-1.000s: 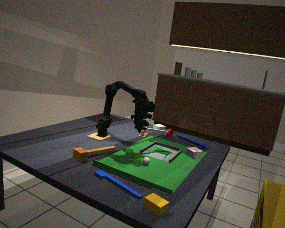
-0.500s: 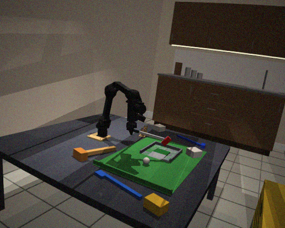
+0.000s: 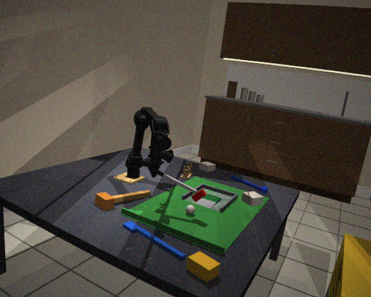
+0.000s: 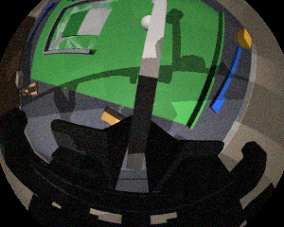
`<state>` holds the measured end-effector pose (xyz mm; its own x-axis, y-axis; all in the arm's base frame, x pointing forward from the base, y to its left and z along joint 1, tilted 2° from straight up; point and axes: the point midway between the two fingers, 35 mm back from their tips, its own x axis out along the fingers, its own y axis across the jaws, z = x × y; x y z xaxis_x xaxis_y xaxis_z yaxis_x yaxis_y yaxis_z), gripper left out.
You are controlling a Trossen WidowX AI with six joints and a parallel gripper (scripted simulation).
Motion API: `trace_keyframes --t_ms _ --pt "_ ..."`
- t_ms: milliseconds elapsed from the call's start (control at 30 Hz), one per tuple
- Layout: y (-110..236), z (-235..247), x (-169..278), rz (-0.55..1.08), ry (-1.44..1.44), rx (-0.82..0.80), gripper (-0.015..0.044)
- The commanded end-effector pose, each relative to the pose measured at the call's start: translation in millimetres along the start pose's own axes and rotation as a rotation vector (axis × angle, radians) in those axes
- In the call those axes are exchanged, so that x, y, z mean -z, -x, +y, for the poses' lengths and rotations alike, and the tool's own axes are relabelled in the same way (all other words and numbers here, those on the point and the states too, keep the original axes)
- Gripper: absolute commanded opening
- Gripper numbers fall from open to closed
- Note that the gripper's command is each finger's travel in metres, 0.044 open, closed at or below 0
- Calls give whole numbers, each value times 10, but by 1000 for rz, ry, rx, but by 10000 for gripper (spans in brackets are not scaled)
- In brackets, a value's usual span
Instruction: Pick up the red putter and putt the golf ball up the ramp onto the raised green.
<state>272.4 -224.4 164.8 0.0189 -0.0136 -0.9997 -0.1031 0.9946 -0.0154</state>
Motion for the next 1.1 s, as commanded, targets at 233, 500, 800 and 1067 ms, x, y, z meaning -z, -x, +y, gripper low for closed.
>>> trace_keyframes --t_ms 233,500,800,1067 --pt "32 -287 212 21 -133 16 0" --pt "-197 -295 214 21 -133 16 0" --pt "-367 -292 223 21 -133 16 0" --pt "-483 -296 224 21 -133 16 0"
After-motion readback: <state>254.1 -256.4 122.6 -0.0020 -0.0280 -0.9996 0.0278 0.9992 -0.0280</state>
